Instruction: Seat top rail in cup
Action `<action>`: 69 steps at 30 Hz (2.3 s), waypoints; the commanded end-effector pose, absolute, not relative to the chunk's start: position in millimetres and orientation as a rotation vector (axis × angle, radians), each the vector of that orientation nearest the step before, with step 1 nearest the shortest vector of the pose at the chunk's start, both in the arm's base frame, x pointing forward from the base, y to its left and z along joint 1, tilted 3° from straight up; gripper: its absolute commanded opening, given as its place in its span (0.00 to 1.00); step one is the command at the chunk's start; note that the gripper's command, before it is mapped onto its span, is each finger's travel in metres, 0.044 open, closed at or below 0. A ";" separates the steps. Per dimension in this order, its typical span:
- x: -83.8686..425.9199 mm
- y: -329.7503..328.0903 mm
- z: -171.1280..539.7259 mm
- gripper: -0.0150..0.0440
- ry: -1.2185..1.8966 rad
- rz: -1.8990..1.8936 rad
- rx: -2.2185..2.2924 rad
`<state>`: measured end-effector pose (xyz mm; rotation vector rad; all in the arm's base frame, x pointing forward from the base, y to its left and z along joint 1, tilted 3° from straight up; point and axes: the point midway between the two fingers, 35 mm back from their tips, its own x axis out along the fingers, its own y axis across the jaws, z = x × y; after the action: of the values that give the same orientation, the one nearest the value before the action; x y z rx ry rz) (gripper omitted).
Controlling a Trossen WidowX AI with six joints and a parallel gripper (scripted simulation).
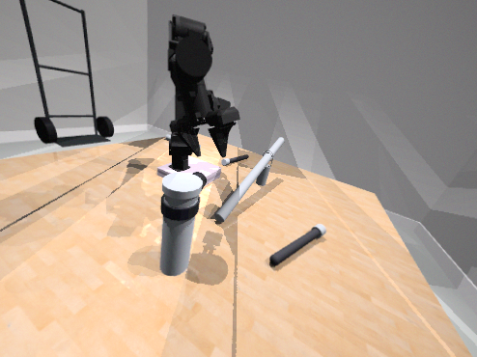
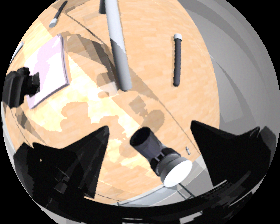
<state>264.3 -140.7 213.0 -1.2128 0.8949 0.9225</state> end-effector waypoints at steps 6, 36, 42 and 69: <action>247.6 -191.5 217.7 1.00 0.518 1.190 -1.697; 254.9 -192.0 178.8 1.00 0.518 1.190 -1.697; 259.4 -190.7 170.2 1.00 0.518 1.190 -1.697; 277.4 -181.3 131.7 1.00 0.516 1.188 -1.697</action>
<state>277.5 -183.0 138.3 -1.7081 0.5096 1.1824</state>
